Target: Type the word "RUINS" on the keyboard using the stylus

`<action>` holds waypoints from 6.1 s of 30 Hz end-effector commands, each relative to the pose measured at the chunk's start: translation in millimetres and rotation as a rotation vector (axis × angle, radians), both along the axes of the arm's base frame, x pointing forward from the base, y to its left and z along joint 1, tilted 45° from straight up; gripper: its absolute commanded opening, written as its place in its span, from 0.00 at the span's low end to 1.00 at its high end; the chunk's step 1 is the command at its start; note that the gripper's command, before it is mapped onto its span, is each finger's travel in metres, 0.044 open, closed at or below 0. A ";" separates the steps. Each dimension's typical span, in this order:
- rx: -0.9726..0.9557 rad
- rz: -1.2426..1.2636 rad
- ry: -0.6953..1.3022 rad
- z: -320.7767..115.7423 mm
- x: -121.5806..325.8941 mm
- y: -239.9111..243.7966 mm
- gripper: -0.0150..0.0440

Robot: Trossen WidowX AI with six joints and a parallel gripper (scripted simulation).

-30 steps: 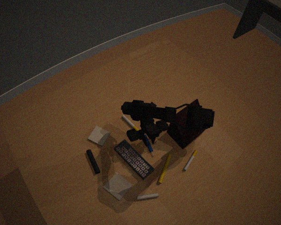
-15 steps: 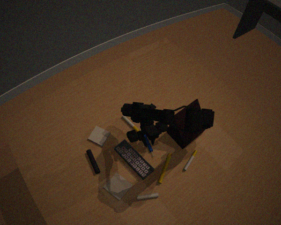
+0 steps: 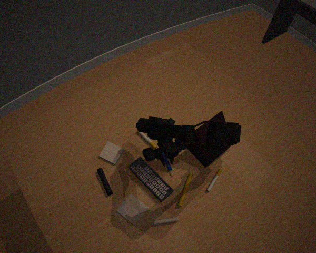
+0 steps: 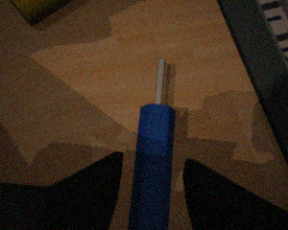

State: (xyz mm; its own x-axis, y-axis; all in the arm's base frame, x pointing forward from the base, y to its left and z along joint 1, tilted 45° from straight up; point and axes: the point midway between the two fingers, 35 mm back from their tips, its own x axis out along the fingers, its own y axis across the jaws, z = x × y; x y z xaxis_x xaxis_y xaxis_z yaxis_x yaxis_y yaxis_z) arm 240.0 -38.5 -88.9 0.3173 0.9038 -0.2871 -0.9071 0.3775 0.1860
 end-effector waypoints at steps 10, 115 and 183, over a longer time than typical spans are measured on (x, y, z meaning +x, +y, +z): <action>0.000 0.000 0.000 0.0 0.0 -0.2 0.25; -1.351 0.288 0.736 66.0 97.2 -41.2 0.39; -1.348 0.278 0.738 80.3 93.4 -55.1 0.40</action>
